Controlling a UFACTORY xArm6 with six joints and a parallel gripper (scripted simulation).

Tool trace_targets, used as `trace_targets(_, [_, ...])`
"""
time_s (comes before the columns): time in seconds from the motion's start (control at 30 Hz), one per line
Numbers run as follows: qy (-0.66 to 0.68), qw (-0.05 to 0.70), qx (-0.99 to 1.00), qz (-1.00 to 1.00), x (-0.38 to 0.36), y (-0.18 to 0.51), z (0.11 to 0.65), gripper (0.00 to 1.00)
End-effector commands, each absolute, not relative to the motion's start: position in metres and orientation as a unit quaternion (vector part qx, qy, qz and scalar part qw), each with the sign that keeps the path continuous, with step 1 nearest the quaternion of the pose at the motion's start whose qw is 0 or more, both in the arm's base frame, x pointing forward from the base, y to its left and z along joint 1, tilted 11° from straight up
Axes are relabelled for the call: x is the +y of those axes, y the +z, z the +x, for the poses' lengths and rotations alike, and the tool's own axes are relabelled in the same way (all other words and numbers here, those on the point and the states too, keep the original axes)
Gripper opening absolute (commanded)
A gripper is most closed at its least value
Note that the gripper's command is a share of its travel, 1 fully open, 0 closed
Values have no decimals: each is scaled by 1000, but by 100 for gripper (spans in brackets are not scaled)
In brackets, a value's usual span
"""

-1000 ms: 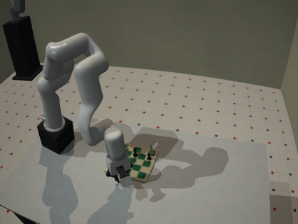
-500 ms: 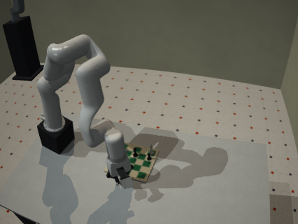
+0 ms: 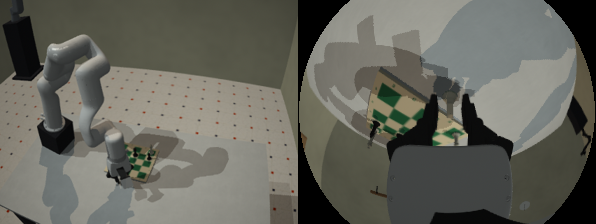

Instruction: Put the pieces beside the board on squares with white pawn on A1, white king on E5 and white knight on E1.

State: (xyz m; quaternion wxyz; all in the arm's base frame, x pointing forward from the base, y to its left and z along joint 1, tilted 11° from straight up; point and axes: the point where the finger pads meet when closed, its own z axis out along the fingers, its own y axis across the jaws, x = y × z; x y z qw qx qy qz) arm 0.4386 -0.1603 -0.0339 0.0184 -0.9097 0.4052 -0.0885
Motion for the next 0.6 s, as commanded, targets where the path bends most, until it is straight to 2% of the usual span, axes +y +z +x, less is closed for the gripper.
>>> trace_targets(0.0, [-90,19,405,-910,-161,-33,440,37])
trace_targets(0.4, [-90,19,405,-910,-161,-33,440,37])
trace_targets(0.43, [-90,19,405,-910,-161,-33,440,0])
trace_targets(0.57, [-90,19,405,-910,-161,-33,440,0])
